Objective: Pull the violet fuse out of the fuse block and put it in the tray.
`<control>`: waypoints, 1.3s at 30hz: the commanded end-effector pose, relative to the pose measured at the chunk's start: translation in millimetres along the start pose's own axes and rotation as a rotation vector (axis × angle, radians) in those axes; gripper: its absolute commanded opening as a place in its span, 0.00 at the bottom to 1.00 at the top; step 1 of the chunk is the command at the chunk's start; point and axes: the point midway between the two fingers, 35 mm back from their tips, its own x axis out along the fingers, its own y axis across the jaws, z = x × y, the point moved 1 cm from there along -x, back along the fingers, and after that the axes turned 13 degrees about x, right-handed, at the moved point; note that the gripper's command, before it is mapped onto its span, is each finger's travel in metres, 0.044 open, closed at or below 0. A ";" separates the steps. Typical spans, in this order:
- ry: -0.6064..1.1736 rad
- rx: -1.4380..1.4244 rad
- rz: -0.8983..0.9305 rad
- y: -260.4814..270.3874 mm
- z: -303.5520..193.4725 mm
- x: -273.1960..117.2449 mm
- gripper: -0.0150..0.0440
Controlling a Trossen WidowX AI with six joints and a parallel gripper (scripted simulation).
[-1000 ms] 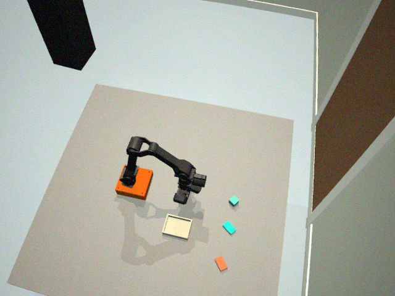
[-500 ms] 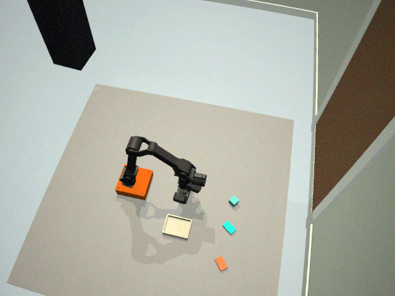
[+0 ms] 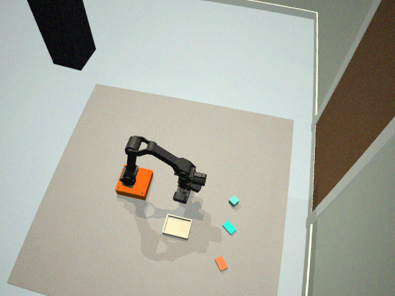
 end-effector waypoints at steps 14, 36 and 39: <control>0.001 -0.001 -0.002 -0.3 -0.2 -19.0 0.25; -0.002 -0.001 -0.010 -74.6 39.4 -28.3 0.25; -0.003 -0.001 -0.011 -91.9 45.1 -28.5 0.25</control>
